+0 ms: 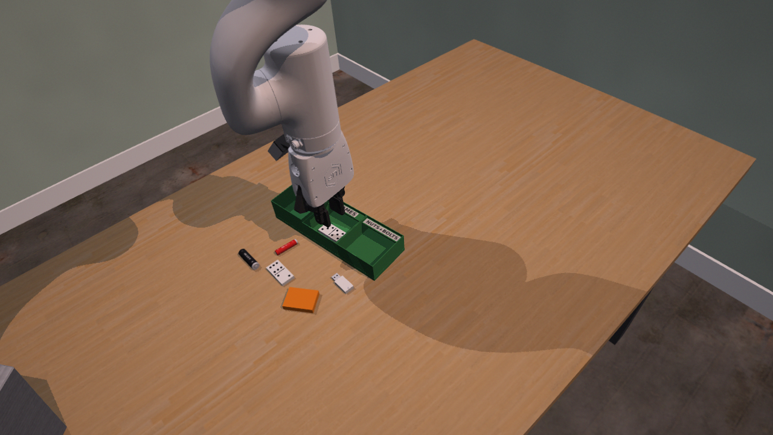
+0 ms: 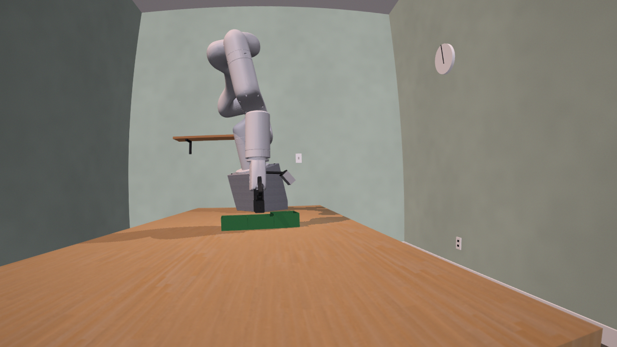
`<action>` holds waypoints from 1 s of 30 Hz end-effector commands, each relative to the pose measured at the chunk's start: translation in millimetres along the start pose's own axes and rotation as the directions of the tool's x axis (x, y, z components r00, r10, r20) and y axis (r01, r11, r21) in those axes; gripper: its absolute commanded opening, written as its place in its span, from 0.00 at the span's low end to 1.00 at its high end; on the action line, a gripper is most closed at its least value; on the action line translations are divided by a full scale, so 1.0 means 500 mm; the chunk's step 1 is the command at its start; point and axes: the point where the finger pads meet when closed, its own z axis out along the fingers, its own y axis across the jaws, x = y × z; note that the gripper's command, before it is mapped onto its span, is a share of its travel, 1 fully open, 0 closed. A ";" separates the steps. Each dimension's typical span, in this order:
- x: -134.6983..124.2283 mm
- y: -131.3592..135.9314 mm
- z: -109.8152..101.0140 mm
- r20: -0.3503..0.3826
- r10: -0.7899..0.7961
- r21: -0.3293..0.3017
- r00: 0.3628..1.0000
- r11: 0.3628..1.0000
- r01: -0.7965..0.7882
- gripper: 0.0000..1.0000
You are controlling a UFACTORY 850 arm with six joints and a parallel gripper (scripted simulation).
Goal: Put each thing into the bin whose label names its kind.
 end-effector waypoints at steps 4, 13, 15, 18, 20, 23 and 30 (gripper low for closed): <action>0.000 0.001 -0.040 0.000 0.000 0.000 1.000 1.000 0.000 0.31; 0.006 -0.048 -0.040 0.000 0.140 0.000 0.990 0.990 -0.140 0.41; 0.008 -0.065 -0.040 0.000 0.140 0.000 0.990 0.990 -0.140 0.41; 0.013 -0.098 -0.040 0.000 0.140 0.000 0.990 0.990 -0.140 0.41; 0.017 -0.131 -0.040 0.000 0.140 0.000 0.990 0.990 -0.140 0.41; 0.023 -0.181 -0.041 0.000 0.140 0.000 0.990 0.990 -0.140 0.41; 0.034 -0.262 -0.041 0.000 0.140 0.000 0.990 0.990 -0.140 0.41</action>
